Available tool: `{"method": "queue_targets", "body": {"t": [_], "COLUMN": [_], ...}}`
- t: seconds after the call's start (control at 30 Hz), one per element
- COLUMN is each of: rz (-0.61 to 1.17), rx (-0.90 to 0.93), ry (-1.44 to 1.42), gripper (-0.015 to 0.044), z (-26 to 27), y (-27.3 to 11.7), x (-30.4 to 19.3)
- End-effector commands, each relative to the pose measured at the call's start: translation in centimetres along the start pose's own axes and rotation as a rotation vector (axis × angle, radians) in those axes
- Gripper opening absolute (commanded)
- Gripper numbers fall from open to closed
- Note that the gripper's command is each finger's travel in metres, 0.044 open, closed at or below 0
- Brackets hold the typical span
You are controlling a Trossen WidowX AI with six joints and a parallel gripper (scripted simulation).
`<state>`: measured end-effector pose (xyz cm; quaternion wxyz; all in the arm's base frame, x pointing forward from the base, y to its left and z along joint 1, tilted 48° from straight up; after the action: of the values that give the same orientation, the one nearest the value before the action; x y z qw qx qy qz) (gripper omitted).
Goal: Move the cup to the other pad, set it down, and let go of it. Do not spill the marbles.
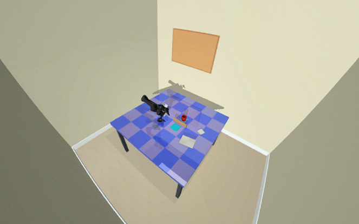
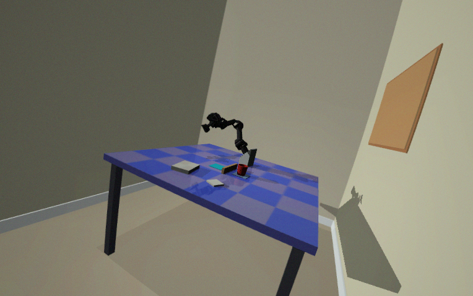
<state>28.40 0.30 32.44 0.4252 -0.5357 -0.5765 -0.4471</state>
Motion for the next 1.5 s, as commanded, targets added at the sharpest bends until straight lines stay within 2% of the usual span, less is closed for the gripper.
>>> {"method": "queue_targets", "body": {"t": [0.0, 0.07, 0.3, 0.5, 0.73, 0.9, 1.07, 1.47], "rz": [0.011, 0.099, 0.578, 0.953, 1.261, 1.335, 1.290, 1.280], "rx": [0.003, 0.023, 0.019, -0.127, -0.436, -0.698, -0.884, -0.901], "ry": [0.010, 0.084, 0.383, 0.489, 0.421, 0.258, 0.083, 0.064], "gripper": [0.0374, 0.0321, 0.0148, 0.0148, 0.0148, 0.0148, 0.0148, 0.0148], "z": [0.1, 1.0, 6.9, 12.3, 17.5, 20.0, 21.5, 21.8], "y": [0.2, 1.4, 5.6, 6.0, 3.3, 0.2, -2.4, -2.7], "x": [-0.2, -1.6, -9.7, -16.8, -24.1, -28.4, -31.2, -31.6]}}
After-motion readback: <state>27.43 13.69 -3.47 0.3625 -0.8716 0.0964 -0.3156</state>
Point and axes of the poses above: the point midway between the two fingers, 35 mm back from their tips, its own y axis out along the fingers, its own z axis across the jaws, x = y × z, the point moved 3 cm from there along -y, back along the fingers, and after that the axes turned 14 degrees about -y, right-handed, at the moved point
